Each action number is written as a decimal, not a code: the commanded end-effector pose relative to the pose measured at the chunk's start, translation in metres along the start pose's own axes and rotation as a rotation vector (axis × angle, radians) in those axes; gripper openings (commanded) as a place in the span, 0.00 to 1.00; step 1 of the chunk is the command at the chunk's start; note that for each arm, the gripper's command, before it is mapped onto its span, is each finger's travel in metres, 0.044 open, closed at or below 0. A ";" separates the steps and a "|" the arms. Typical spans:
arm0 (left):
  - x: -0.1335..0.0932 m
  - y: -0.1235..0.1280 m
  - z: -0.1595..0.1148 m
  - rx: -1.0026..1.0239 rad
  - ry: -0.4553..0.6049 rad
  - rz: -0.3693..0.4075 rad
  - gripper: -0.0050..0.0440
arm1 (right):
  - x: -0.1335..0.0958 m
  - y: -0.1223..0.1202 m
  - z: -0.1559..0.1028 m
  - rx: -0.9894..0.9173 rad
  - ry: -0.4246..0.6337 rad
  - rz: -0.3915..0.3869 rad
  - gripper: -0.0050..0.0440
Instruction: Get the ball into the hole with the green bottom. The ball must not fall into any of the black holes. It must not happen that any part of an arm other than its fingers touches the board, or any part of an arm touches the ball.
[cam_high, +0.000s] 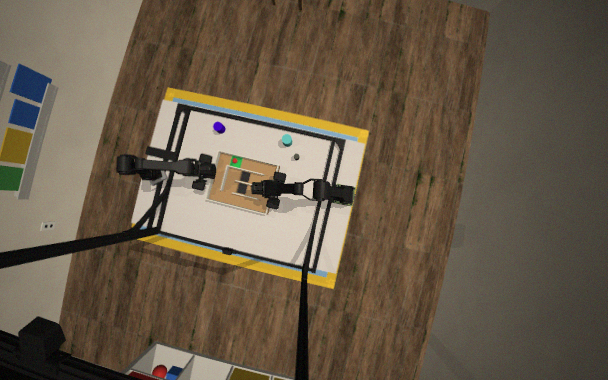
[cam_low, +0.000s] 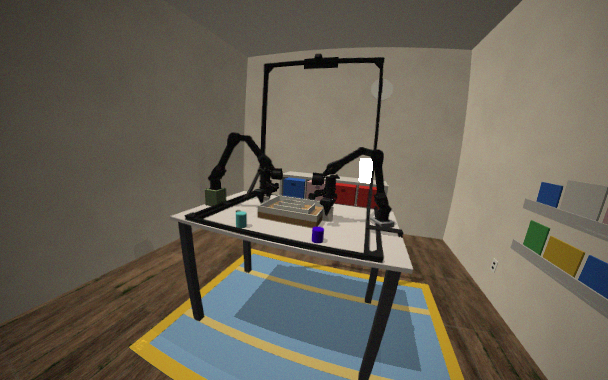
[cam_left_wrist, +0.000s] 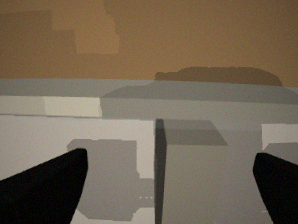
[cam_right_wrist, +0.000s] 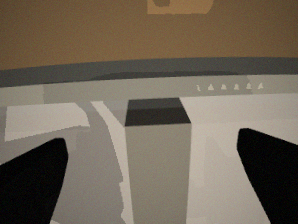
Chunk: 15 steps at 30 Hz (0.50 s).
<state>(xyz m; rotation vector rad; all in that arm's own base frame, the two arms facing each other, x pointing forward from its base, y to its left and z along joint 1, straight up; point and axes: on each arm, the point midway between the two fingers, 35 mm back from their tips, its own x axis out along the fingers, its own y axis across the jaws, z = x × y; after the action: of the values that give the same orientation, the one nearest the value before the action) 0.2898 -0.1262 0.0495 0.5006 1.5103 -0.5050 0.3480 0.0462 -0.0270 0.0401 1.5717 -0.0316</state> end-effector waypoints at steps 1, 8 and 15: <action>0.001 0.000 0.000 -0.001 0.002 0.002 0.92 | 0.001 -0.001 0.000 0.001 -0.001 -0.005 0.92; 0.001 0.000 0.000 -0.001 0.002 0.002 0.92 | 0.001 -0.001 0.000 0.001 -0.001 -0.005 0.92; -0.028 0.001 -0.015 -0.001 0.002 0.002 0.92 | -0.028 0.000 -0.015 0.001 -0.001 -0.005 0.92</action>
<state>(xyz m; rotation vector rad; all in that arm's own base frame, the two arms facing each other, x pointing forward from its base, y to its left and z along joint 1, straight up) 0.2835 -0.1228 0.0533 0.5027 1.5344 -0.5038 0.3420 0.0461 -0.0229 0.0377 1.5859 -0.0329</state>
